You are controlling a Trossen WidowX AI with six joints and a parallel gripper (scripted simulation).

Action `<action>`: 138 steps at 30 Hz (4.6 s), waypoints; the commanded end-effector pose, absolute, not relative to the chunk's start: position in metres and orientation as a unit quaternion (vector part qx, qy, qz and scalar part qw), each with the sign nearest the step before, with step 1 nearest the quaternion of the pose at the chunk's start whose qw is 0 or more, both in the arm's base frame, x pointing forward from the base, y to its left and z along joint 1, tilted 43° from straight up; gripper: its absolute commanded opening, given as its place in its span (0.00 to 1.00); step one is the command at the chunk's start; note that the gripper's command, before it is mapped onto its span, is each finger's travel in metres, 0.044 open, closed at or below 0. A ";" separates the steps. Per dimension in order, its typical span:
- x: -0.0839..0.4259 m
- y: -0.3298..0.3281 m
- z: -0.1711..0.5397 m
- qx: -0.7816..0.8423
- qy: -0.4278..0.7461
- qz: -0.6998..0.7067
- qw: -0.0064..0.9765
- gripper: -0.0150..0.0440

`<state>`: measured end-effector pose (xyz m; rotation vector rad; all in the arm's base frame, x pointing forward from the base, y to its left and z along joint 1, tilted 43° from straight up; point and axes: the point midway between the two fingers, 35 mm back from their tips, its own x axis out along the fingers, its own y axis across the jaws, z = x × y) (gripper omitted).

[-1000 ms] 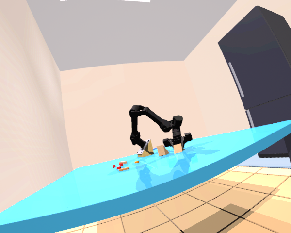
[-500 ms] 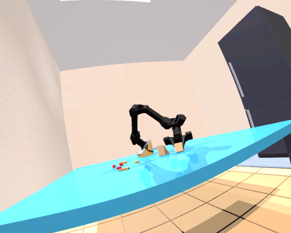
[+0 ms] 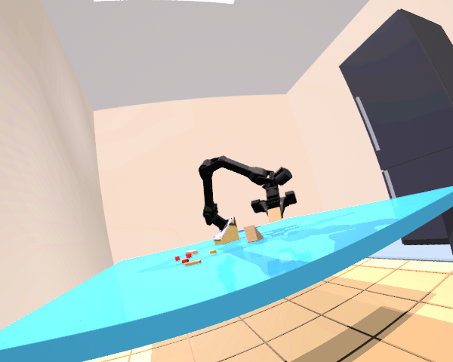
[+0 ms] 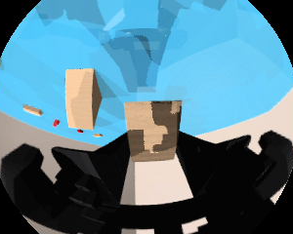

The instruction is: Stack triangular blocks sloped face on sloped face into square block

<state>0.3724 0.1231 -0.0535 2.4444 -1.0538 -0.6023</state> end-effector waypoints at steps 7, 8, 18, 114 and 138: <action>0.371 0.141 -0.021 0.882 -0.378 -0.201 0.196 0.25; 0.371 0.141 -0.021 0.882 -0.378 -0.201 0.196 0.25; 0.371 0.141 -0.021 0.882 -0.378 -0.201 0.196 0.25; 0.379 0.139 -0.028 0.878 -0.449 -0.142 -0.089 0.25; 0.388 0.137 -0.028 0.733 -0.528 -0.010 -0.430 0.25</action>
